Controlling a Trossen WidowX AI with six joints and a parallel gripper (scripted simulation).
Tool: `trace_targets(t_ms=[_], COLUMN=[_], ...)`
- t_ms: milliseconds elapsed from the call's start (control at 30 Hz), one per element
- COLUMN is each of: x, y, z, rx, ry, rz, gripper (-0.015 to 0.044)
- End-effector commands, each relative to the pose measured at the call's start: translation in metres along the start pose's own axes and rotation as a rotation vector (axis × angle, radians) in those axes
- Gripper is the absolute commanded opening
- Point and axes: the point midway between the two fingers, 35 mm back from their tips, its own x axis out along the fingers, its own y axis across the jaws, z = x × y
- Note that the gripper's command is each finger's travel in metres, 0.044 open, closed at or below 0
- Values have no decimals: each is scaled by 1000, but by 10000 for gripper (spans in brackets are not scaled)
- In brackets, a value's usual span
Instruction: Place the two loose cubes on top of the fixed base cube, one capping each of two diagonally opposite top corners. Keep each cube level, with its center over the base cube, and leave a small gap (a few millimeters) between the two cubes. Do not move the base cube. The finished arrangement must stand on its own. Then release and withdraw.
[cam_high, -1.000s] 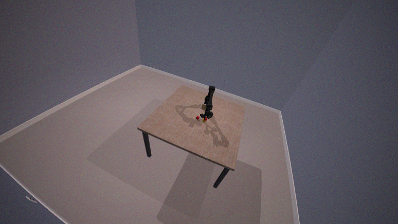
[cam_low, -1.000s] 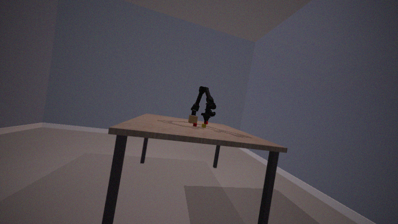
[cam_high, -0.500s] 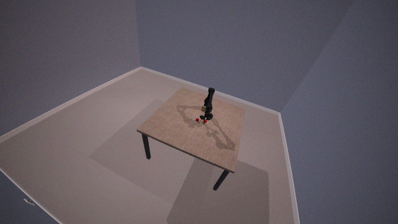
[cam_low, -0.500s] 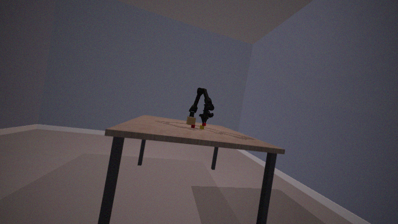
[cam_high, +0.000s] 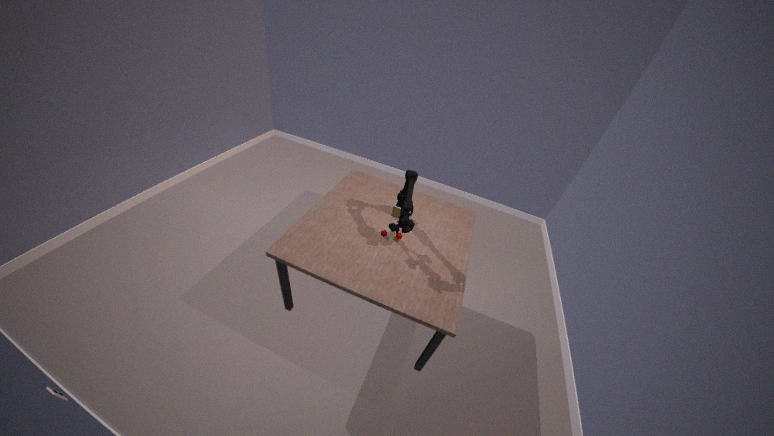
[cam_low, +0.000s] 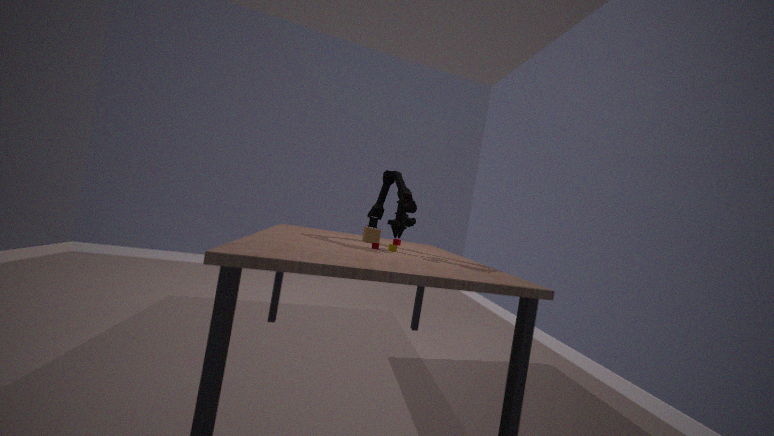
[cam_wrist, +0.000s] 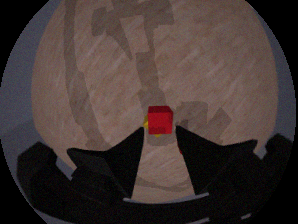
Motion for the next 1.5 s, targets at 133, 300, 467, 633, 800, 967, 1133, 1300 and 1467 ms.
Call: trace_targets(t_ms=[133, 300, 467, 633, 800, 967, 1133, 1300, 1467], x=[-11, -13, -13, -17, -30, -43, -46, -15, 16], y=[-1, -1, -1, -17, -46, -69, -74, -76, -75], z=[2, 2, 2, -13, -46, -82, -93, -92, -93], rx=[-3, -3, -3, -42, -128, -214, -240, -240, -239], ry=[-15, -15, -15, -8, -7, -5, -5, -5, -5], rz=[-9, -9, -9, -7, -10, -13, -14, -14, -14], gripper=[205, 205, 205, 265, 265, 265, 265, 265, 265])
